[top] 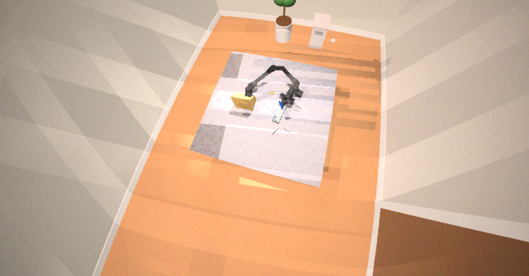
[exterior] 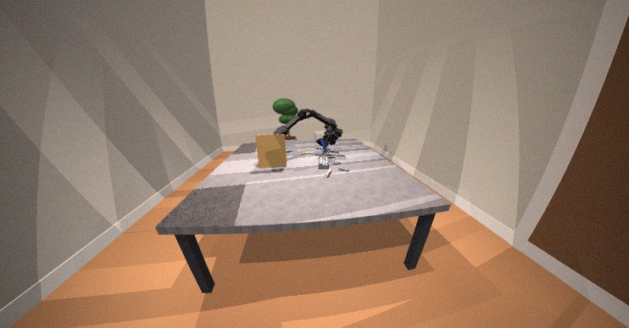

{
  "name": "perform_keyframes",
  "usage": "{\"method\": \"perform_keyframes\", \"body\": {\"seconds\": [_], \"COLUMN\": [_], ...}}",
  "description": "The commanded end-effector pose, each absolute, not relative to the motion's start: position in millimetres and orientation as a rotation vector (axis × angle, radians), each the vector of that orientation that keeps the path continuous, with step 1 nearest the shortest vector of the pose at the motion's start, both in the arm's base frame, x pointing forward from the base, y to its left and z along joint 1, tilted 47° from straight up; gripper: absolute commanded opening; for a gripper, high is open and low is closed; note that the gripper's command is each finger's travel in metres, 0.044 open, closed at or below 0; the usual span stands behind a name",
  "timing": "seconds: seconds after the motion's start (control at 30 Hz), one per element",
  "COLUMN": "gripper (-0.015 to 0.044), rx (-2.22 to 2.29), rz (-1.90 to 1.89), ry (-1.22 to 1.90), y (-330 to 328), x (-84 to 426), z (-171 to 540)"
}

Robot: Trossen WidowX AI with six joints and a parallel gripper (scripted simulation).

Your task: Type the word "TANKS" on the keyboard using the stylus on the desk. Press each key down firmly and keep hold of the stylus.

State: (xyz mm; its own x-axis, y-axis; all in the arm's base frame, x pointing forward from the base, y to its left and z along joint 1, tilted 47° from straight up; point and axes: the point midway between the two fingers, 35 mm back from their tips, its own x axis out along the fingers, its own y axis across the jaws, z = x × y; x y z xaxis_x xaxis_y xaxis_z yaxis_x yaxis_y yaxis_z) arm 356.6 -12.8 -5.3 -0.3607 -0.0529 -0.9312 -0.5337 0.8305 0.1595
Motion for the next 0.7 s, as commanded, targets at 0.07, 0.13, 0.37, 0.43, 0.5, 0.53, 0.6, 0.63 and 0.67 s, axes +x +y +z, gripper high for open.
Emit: {"method": "perform_keyframes", "body": {"seconds": [0.07, 0.13, 0.37, 0.43, 0.5, 0.53, 0.6, 0.63, 0.67], "gripper": [0.0000, 0.0000, 0.0000, 0.0000, 0.0000, 0.0000, 0.0000, 0.0000, 0.0000], "rx": [-0.667, -0.741, -0.998, -1.071, -1.120, -1.126, -1.126, -1.126, -1.126], "rz": [0.709, 0.769, 0.972, 1.028, 1.065, 1.069, 1.069, 1.069, 1.069], "ry": [1.791, 1.760, 1.643, 1.606, 1.581, 1.578, 1.578, 1.578, 1.578], "y": [-4.6, -1.3, 10.3, 13.7, 16.0, 16.3, 16.3, 16.3, 16.3], "x": [366.8, 368.9, 375.6, 377.3, 378.4, 378.5, 378.5, 378.5, 378.5], "z": [13.1, 18.1, 35.6, 40.7, 44.2, 44.6, 44.6, 44.6, 44.6]}}
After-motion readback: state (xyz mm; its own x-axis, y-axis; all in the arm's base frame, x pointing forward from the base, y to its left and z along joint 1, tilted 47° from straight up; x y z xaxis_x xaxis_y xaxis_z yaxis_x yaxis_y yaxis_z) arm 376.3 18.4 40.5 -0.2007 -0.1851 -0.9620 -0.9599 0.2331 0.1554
